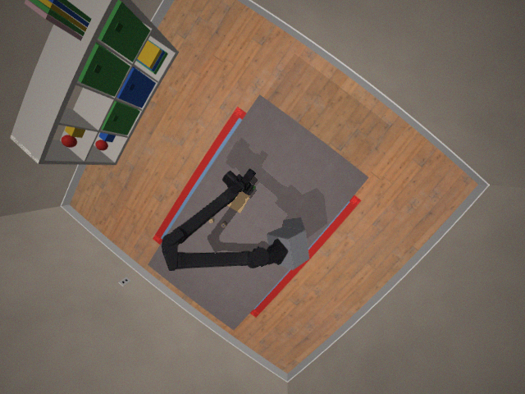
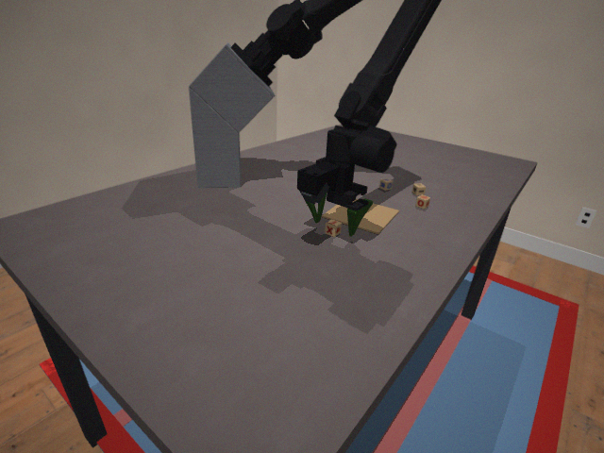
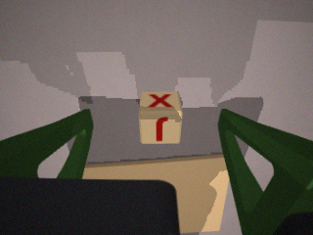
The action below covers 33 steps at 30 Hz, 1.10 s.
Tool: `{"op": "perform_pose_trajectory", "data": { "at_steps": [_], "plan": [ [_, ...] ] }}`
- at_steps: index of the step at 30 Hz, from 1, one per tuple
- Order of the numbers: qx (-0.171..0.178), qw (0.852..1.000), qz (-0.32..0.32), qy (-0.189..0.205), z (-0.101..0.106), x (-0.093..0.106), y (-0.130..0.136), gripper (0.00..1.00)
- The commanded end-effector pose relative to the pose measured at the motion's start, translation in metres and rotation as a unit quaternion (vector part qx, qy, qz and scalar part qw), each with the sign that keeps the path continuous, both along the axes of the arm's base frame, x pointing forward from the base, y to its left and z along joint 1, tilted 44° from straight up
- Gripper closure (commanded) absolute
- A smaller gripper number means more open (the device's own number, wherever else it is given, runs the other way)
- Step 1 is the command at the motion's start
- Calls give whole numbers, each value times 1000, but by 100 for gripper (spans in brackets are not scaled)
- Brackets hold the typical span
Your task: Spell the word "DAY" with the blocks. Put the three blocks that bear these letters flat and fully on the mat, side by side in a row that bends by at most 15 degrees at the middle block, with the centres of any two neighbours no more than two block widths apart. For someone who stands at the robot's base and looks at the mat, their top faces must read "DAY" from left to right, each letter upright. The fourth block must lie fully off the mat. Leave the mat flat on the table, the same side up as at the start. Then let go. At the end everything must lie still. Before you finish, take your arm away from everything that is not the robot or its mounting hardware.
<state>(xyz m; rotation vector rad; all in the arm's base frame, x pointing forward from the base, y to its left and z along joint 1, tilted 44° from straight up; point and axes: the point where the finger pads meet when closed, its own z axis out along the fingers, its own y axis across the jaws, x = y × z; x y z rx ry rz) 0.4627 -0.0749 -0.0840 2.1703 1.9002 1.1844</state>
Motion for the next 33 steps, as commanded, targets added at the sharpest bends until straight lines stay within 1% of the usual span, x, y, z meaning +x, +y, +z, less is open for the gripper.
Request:
{"op": "perform_pose_trajectory", "data": {
  "at_steps": [1,9,12,14,23,28,29,33],
  "plan": [
    [-5,1000,-6,-5,9,-7,-12,10],
    [-5,1000,-6,-5,18,-13,-17,10],
    [-6,1000,-1,-6,19,-12,-14,10],
    [-5,1000,-6,-5,21,-16,-19,10],
    [-6,1000,-5,-6,29,-21,-24,10],
    [-5,1000,-3,-4,29,-22,-22,10],
    [-1,1000,-5,5,22,-26,-23,10],
    [-5,1000,-4,-3,30,-24,-24,10]
  ]
}}
